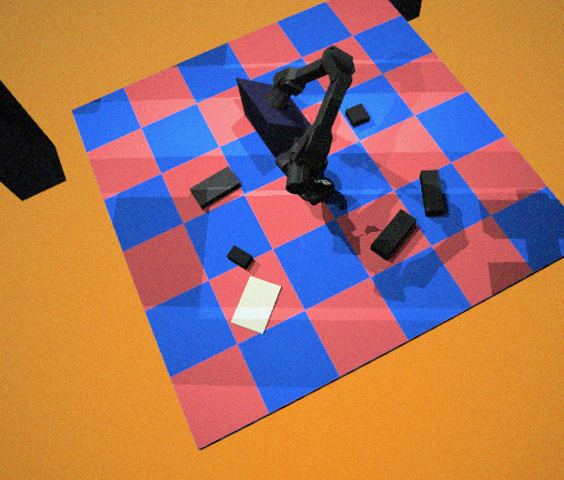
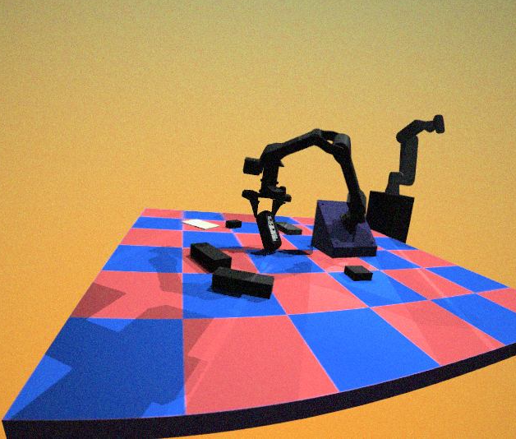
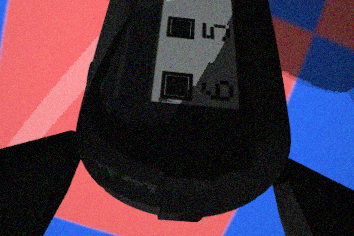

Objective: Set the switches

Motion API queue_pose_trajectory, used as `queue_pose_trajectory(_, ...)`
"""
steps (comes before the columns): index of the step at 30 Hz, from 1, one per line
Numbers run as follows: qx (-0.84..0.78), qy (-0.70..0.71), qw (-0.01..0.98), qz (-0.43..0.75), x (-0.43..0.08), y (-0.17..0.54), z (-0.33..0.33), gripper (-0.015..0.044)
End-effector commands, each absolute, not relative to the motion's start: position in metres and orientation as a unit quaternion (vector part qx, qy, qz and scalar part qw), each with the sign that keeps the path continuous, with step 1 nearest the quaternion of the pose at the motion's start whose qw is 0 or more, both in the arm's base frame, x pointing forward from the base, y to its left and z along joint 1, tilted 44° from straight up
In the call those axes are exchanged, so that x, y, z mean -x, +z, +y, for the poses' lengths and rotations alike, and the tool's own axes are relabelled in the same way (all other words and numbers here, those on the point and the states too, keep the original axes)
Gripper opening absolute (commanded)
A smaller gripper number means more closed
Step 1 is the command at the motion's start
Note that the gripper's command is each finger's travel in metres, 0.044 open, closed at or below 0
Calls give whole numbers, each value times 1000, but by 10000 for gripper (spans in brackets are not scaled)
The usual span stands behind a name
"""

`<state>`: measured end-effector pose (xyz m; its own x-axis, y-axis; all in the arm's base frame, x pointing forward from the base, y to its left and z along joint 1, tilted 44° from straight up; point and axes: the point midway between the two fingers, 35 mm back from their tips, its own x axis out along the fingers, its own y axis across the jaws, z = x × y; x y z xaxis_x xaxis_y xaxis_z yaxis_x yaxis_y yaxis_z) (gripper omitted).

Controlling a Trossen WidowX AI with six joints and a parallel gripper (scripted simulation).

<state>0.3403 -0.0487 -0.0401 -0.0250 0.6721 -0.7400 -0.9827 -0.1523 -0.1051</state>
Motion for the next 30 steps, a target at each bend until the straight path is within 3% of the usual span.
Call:
queue_pose_trajectory(1,335,687,605,225,-339,-46,-43,338)
queue_pose_trajectory(30,336,686,605,225,-341,-69,-43,338)
